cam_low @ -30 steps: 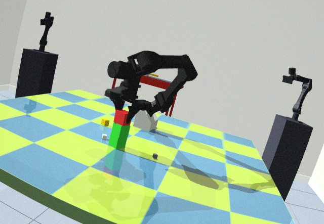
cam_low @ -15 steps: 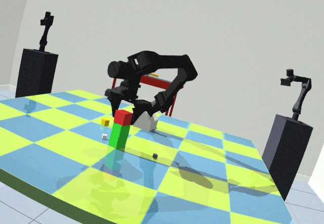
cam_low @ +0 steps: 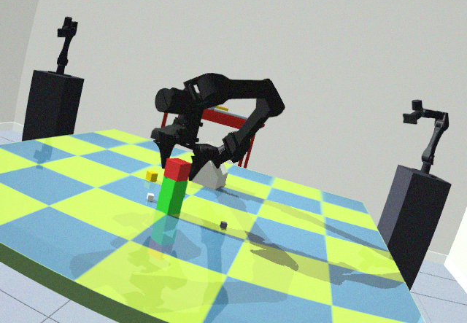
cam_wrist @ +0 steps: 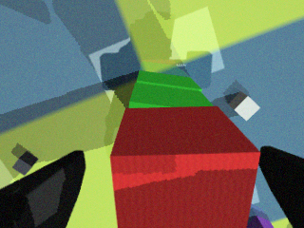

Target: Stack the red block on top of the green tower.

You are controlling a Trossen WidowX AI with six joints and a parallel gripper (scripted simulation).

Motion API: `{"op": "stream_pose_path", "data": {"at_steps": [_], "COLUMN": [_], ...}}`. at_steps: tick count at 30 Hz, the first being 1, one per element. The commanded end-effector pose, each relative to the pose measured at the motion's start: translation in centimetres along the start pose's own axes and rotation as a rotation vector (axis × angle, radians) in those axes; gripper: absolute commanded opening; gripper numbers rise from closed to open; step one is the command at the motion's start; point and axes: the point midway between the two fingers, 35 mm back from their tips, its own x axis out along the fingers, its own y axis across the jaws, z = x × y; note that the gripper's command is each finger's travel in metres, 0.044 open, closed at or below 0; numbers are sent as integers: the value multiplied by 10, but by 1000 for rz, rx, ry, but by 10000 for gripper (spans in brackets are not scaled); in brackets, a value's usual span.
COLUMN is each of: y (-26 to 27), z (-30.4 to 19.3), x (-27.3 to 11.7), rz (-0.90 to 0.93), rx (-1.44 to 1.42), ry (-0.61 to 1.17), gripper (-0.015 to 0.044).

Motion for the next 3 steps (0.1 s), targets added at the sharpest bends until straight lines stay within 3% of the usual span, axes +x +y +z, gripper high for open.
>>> {"op": "stream_pose_path", "data": {"at_steps": [1, 3], "y": [0, 0], "z": [0, 0], "x": [0, 0], "rz": [0, 0], "rx": [0, 0], "ry": [0, 0], "gripper": [440, 440]}}
